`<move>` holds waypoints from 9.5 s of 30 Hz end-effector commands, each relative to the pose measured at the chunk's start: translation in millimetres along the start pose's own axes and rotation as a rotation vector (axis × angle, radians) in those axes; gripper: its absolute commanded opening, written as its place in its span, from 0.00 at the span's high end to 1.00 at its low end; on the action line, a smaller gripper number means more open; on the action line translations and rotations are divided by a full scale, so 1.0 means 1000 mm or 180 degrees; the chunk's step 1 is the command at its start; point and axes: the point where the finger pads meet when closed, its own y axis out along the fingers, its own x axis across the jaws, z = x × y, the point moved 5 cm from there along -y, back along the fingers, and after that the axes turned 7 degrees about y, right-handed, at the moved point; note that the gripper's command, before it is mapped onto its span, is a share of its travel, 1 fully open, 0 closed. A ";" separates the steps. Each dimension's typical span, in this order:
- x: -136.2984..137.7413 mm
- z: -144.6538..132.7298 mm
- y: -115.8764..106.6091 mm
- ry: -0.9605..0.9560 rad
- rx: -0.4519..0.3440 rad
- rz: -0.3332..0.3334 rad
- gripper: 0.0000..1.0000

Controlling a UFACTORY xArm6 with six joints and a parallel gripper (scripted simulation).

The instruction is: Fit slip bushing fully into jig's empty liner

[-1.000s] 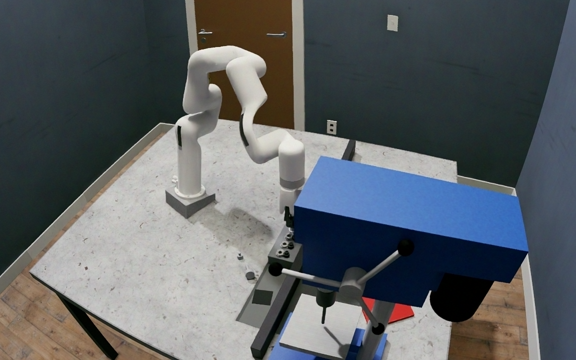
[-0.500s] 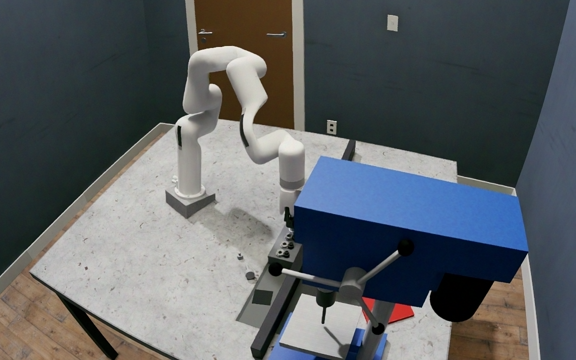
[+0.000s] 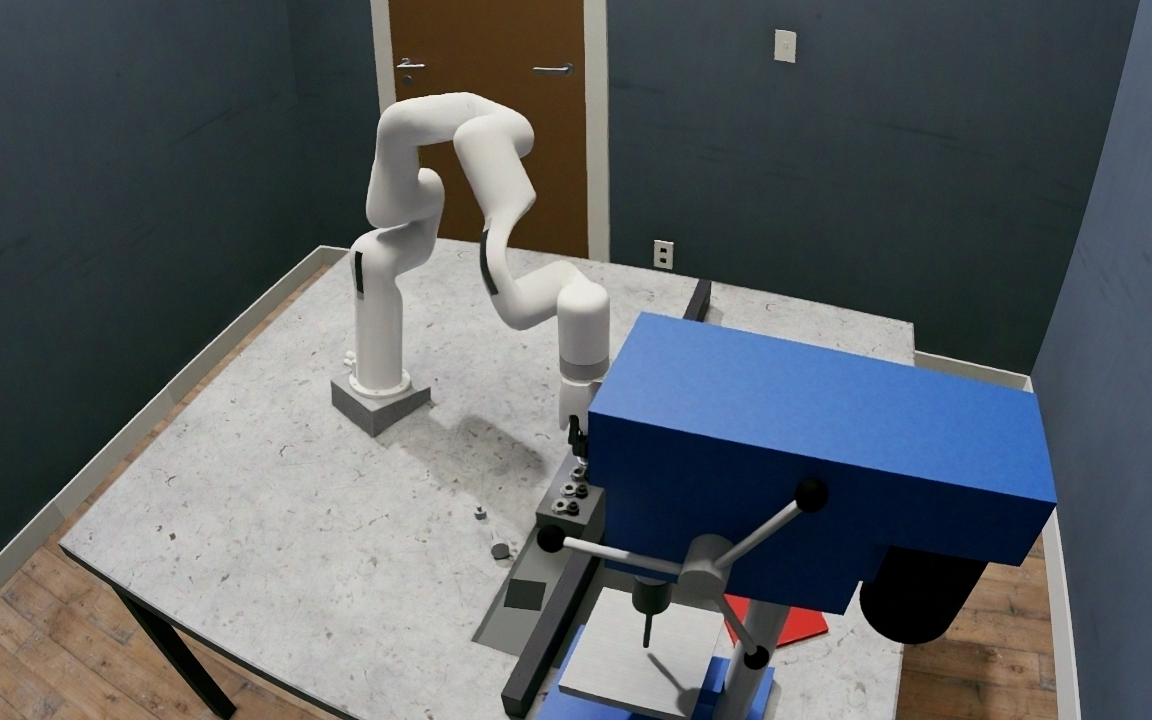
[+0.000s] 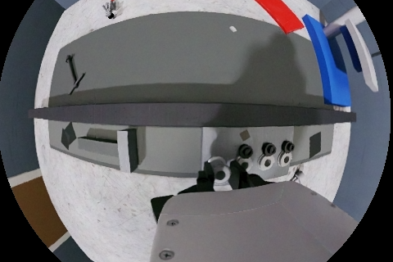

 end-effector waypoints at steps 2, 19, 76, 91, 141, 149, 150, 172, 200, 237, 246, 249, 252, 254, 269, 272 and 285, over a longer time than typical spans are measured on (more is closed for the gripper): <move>0.000 0.001 -0.001 -0.0001 0.0013 -0.0002 0.74; 0.000 0.001 0.003 -0.0001 0.0013 -0.0002 0.74; 0.000 0.001 0.012 -0.0001 0.0013 -0.0002 0.74; 0.000 0.001 0.014 -0.0001 0.0013 -0.0002 0.74; 0.000 0.001 0.019 -0.0001 0.0013 -0.0002 0.64; 0.000 0.001 0.019 -0.0001 0.0013 -0.0002 0.64; 0.000 0.001 0.019 -0.0001 0.0013 -0.0002 0.64; 0.000 0.001 -0.008 -0.0001 0.0013 -0.0001 0.64; 0.000 0.001 -0.047 -0.0001 0.0013 -0.0002 0.64; 0.000 0.001 -0.071 -0.0001 0.0013 -0.0002 0.64; 0.000 0.001 -0.071 -0.0001 0.0013 -0.0002 0.64; 0.000 0.001 -0.071 -0.0001 0.0013 -0.0002 0.64; 0.000 0.001 -0.071 -0.0001 0.0013 -0.0002 0.64; 0.000 0.001 -0.071 -0.0001 0.0013 -0.0002 0.64; 0.000 0.001 -0.071 -0.0001 0.0013 -0.0002 0.64; 0.000 0.001 -0.071 -0.0001 0.0013 -0.0002 0.64; 0.000 0.001 -0.071 -0.0001 0.0013 -0.0002 0.64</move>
